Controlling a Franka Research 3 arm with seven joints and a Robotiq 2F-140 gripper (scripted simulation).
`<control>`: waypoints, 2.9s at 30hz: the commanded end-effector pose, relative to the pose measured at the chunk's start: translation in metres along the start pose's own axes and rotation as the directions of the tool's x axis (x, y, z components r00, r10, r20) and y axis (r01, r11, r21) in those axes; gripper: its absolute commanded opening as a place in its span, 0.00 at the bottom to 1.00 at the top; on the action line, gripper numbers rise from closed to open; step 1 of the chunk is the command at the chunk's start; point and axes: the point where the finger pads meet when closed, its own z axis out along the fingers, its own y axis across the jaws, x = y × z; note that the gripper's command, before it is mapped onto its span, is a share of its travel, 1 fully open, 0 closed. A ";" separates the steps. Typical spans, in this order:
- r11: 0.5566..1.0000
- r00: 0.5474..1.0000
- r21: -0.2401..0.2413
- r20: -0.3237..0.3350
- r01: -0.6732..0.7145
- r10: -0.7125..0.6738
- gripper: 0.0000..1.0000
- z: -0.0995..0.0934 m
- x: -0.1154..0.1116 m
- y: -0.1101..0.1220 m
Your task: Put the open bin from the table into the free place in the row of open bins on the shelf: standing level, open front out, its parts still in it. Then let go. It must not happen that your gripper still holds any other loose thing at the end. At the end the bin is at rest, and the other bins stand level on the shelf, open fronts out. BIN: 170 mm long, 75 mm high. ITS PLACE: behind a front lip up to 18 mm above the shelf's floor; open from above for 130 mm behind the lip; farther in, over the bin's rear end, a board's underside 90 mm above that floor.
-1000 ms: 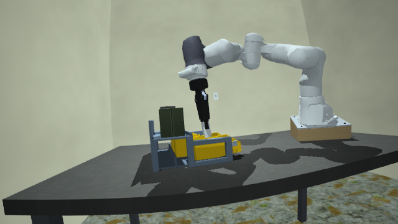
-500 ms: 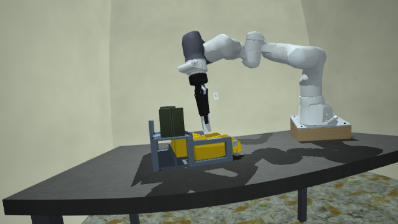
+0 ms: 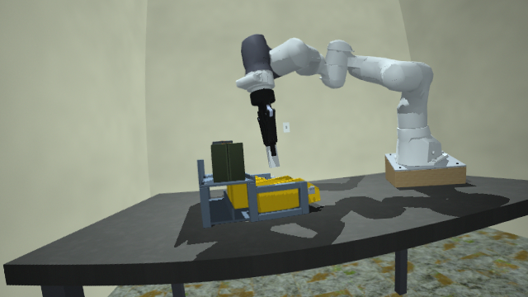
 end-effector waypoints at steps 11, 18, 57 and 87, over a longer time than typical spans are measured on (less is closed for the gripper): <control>1.000 1.000 -0.001 0.006 0.004 -0.004 0.06 -0.021 -0.004 0.002; 1.000 1.000 -0.001 0.006 0.004 -0.004 0.06 -0.027 -0.004 0.002; 1.000 1.000 -0.001 0.006 0.004 -0.004 0.00 -0.036 -0.005 0.002; 0.958 0.958 0.001 0.008 0.288 -0.288 0.00 -0.022 -0.030 -0.005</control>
